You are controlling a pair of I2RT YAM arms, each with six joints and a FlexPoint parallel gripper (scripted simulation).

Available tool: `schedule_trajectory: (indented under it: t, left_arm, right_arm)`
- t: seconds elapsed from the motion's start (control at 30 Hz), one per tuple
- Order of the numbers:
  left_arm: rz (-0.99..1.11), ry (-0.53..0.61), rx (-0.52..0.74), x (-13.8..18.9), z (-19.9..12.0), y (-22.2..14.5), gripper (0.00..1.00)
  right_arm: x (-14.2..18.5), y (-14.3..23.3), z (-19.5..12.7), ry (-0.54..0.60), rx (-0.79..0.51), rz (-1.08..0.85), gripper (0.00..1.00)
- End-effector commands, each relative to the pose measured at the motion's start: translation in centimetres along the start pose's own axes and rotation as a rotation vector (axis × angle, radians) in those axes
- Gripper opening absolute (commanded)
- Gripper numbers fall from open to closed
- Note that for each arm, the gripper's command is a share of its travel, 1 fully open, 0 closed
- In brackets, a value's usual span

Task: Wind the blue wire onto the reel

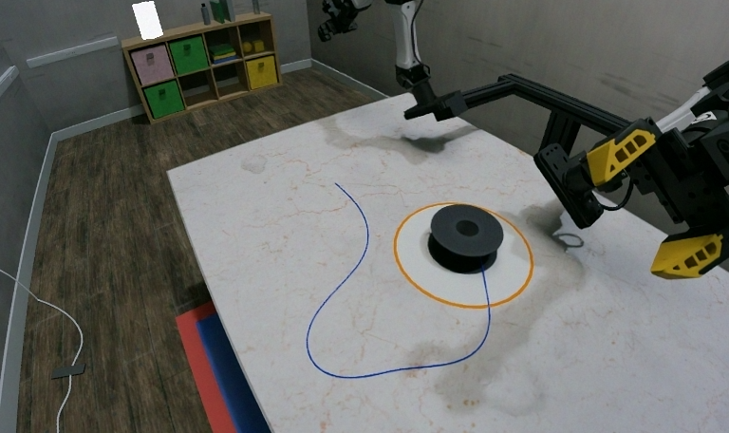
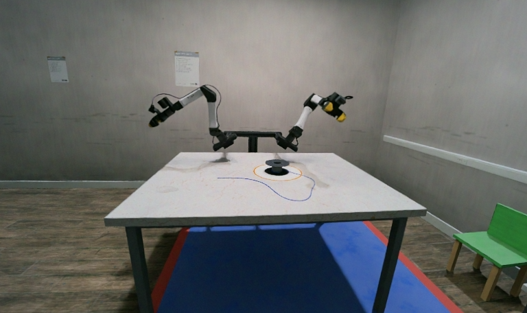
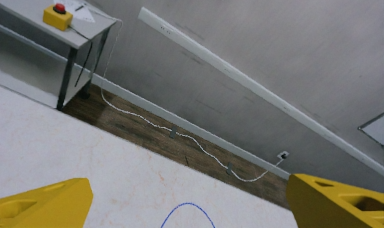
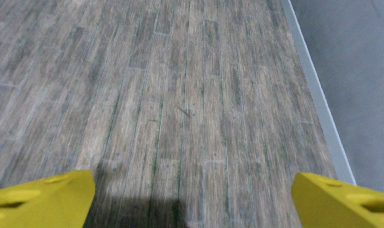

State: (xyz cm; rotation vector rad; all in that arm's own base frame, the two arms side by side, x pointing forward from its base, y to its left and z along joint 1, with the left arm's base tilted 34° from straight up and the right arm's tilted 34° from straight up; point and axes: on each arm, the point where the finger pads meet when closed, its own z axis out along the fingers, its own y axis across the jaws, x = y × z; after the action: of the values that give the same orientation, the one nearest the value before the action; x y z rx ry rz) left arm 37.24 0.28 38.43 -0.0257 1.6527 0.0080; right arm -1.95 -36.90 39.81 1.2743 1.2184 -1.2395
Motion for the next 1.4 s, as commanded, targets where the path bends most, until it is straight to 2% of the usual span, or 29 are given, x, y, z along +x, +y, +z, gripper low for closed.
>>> schedule_trajectory:
  t: [0.0, 1.07, 1.37]
  left_arm:
    - [0.011, -0.082, 0.021, -1.8, 0.1, -0.3, 1.0]
    - [0.011, -0.082, 0.021, -1.8, 0.1, -0.3, 1.0]
    - [0.011, -0.082, 0.021, -1.8, 0.1, -0.3, 1.0]
  right_arm:
    - [-0.5, -0.3, 0.5, -0.038, 0.006, 0.011, 1.0]
    - [0.2, 0.5, 1.0, -0.017, -0.012, -0.009, 0.99]
    - [3.8, 5.6, 2.6, 0.095, -0.118, -0.136, 0.93]
